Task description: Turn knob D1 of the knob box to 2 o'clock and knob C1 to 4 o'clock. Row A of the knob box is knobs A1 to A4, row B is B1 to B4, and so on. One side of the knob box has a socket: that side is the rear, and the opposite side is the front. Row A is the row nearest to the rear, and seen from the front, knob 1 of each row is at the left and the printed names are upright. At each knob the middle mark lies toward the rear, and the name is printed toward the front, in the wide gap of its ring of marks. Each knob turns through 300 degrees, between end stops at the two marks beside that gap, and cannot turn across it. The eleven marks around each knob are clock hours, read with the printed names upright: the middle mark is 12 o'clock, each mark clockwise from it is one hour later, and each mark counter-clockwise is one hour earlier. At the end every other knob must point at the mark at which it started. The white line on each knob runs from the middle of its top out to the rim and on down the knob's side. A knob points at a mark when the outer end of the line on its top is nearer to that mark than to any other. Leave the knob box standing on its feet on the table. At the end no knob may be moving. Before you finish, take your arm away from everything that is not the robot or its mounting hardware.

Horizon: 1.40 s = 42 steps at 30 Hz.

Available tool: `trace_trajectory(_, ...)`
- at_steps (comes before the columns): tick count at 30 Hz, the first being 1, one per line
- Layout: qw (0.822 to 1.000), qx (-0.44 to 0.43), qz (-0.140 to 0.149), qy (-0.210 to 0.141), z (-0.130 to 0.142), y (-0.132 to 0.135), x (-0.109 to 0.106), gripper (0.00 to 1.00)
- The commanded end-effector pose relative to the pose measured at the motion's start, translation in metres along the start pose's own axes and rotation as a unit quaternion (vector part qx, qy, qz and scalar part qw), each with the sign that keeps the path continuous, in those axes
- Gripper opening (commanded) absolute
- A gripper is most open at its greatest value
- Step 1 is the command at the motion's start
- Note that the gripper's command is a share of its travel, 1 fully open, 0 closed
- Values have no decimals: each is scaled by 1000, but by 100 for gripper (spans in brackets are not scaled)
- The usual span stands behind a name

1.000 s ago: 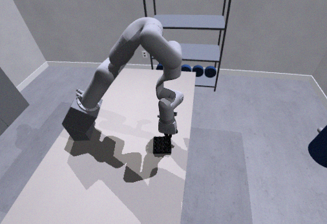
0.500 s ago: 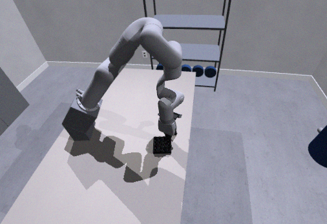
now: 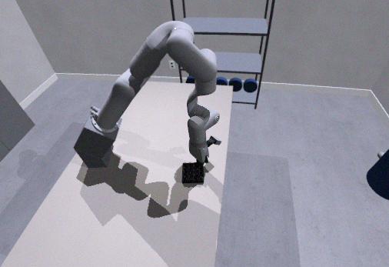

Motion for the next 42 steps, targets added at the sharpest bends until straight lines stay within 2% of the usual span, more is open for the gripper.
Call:
trace_trajectory(1, 998, 65, -12, -2, -1, 2, -1, 8)
trace_trajectory(11, 983, 186, -12, -4, -1, 2, -1, 8)
trace_trajectory(13, 983, 186, -12, -4, -1, 2, -1, 8)
trace_trajectory(24, 958, 287, -12, -5, -1, 2, -1, 8)
trace_trajectory(42, 933, 361, -11, -6, -1, 2, -1, 8)
Point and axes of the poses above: the point where the finger pads meet when closed, its own x axis out along the fingers, its own y axis across the jaws, z = x × y, the point moved 3 cm from there along -x, back along the fingers, and after that the axes turned 3 degrees about -x, right-handed, at the moved point
